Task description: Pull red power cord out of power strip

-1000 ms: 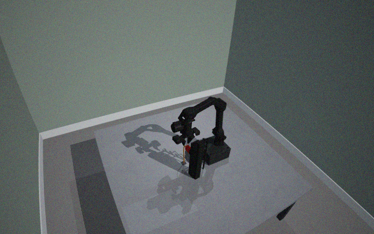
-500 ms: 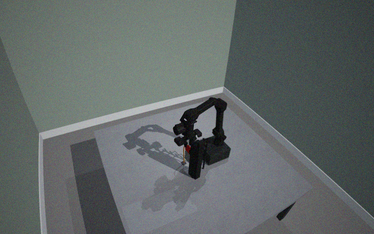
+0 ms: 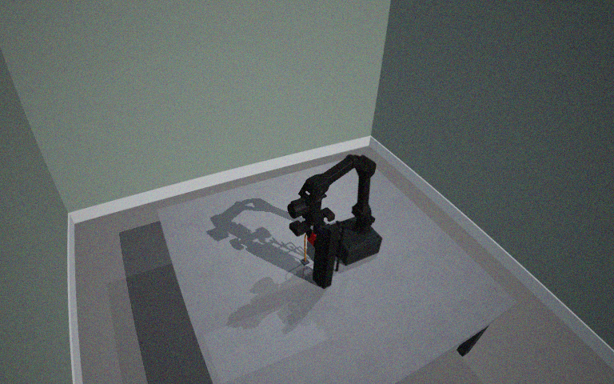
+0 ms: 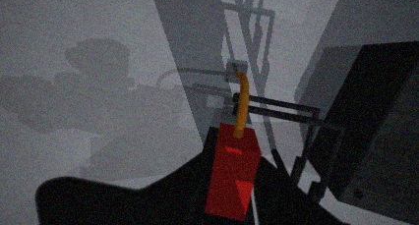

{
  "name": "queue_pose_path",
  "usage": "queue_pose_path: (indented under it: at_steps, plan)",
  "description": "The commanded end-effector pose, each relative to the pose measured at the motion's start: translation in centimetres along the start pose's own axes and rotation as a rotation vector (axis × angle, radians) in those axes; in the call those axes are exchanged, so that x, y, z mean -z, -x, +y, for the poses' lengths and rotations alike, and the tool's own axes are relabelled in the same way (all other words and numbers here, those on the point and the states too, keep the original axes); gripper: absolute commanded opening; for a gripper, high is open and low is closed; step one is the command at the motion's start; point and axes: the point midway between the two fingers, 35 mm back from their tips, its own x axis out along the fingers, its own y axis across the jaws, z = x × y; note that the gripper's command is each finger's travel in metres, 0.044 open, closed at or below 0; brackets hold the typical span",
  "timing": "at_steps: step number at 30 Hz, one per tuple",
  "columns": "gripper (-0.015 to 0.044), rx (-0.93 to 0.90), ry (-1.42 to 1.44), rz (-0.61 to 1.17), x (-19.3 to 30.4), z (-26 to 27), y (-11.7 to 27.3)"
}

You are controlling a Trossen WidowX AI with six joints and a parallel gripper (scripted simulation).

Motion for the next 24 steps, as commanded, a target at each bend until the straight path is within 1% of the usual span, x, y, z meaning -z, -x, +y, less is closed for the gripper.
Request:
queue_pose_path:
  at_steps: [1, 8, 24]
  plan:
    - [0.0048, 0.0, 0.0, 0.0, 0.0, 0.0, 0.0]
    - [0.0002, 0.0, 0.0, 0.0, 0.0, 0.0, 0.0]
    - [0.0, 0.0, -0.001, 0.0, -2.2, 0.2, 0.0]
